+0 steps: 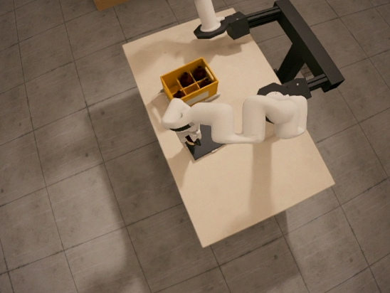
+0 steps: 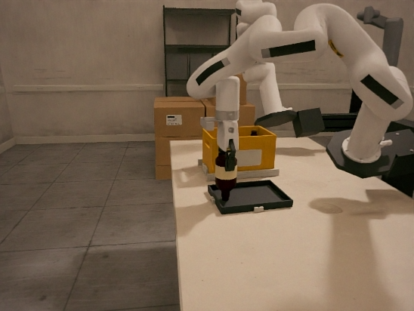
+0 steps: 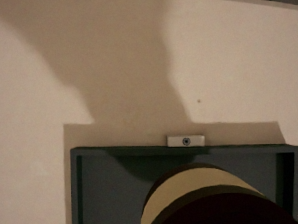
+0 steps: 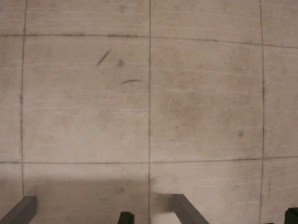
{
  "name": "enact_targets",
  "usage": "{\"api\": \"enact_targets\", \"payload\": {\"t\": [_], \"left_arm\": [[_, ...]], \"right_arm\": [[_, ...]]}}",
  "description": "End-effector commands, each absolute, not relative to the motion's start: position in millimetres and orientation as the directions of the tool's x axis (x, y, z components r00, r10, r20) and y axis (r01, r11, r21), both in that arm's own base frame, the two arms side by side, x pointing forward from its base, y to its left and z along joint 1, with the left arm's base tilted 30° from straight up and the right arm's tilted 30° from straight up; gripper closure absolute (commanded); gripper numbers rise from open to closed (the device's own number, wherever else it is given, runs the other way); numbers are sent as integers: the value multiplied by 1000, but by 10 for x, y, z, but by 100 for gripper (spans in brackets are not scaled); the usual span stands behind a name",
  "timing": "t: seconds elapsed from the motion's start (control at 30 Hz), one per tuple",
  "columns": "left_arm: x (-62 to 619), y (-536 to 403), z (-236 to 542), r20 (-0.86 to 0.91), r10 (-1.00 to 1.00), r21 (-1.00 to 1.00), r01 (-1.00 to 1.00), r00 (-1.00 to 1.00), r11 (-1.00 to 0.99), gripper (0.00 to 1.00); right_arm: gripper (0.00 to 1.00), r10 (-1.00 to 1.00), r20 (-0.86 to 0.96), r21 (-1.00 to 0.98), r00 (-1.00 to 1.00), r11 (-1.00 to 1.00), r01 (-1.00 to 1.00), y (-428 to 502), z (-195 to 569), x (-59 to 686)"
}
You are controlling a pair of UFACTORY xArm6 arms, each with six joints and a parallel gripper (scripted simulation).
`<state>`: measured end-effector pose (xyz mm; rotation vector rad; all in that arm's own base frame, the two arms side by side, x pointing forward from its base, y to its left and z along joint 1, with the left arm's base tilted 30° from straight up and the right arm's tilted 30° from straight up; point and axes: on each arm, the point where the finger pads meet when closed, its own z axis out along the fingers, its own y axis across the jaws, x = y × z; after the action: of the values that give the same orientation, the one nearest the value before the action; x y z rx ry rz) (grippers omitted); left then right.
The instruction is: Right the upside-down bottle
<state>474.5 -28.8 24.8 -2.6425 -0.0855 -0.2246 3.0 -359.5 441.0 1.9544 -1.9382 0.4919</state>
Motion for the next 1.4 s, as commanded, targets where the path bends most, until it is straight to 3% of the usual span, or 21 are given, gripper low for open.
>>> {"api": "enact_targets", "payload": {"t": [0.0,1.37], "left_arm": [[4754,-297,261,177,20,-461,101,984,-882,14],[4663,-297,236,177,20,-461,101,984,-882,14]], "right_arm": [[0,-879,477,0,7,-8,-1000,-3596,4430,30],[0,-879,477,0,7,-8,-1000,-3596,4430,30]]}}
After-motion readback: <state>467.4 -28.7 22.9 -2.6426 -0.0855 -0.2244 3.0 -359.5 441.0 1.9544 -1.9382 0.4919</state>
